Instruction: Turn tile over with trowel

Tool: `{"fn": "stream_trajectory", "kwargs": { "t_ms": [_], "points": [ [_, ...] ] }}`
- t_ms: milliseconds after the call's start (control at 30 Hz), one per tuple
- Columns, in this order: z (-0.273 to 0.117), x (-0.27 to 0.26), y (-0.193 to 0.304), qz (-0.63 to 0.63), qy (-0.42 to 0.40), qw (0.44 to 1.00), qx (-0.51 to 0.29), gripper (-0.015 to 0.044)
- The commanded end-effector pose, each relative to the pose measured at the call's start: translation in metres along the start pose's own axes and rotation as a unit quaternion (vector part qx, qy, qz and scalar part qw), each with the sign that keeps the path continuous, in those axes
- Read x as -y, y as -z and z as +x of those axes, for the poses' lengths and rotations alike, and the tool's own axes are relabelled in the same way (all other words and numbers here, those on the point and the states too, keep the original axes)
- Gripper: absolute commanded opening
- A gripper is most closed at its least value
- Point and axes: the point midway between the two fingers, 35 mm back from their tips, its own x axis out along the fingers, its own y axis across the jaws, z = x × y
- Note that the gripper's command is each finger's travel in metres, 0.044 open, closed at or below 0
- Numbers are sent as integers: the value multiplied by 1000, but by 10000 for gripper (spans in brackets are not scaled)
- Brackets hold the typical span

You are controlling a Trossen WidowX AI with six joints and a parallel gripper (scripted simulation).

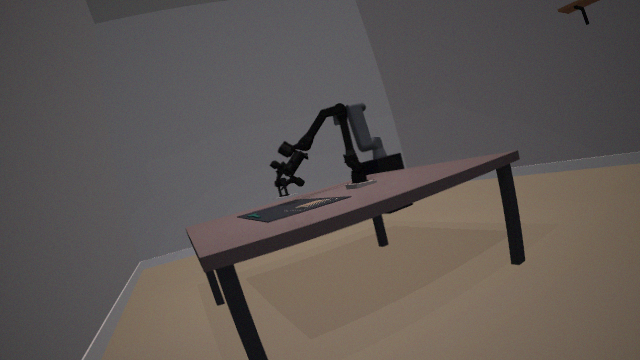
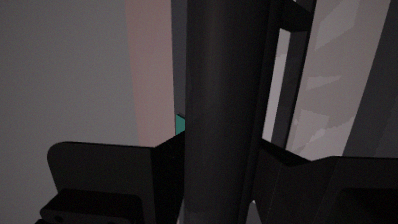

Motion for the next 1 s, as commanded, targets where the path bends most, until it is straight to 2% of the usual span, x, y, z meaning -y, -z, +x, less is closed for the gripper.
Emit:
{"fn": "stream_trajectory", "kwargs": {
  "t_ms": [0, 933, 967],
  "points": [
    [-4, 8, -17, 2, -7, 1000, 9, 0],
    [19, 38, -21, 4, -7, 1000, 10, 0],
    [19, 38, -21, 4, -7, 1000, 10, 26]
  ]
}}
